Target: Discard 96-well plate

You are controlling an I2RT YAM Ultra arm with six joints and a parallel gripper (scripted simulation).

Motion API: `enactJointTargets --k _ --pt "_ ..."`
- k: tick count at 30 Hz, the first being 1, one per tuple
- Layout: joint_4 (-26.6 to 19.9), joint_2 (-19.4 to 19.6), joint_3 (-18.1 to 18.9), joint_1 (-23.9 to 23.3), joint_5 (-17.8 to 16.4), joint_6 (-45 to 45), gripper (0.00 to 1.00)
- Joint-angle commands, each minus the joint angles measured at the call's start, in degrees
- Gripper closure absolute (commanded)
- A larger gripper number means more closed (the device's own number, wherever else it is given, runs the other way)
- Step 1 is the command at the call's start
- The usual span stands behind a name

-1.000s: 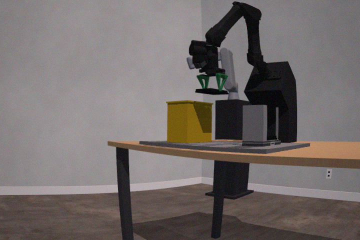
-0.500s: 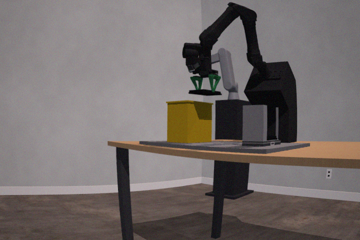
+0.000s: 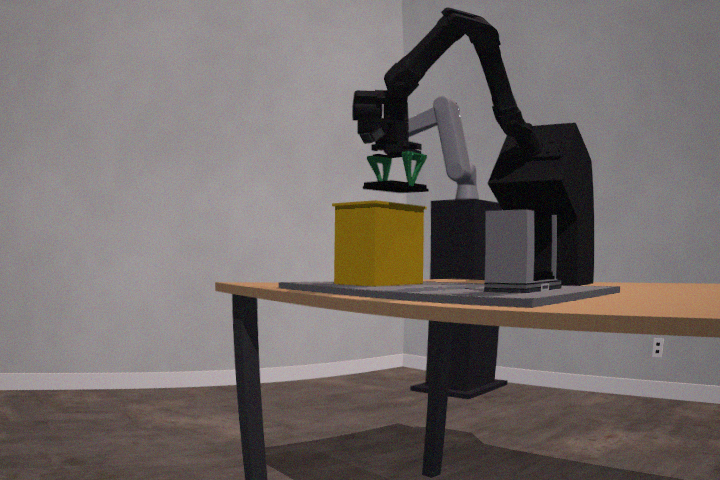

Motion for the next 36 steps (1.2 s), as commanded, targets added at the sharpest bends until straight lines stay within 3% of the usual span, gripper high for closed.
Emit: enactJointTargets --k 1,15,21,36 --pt "-1.43 1.34 2.58 -1.72 -2.0 -2.25 1.0" --pt "-4.1 10.73 10.36 -7.76 -5.37 -8.8 1.0" --pt "-3.97 8.63 10.32 -7.64 -5.28 -8.69 1.0" --pt "-4.2 10.12 10.8 -7.55 -5.25 -8.35 1.0"
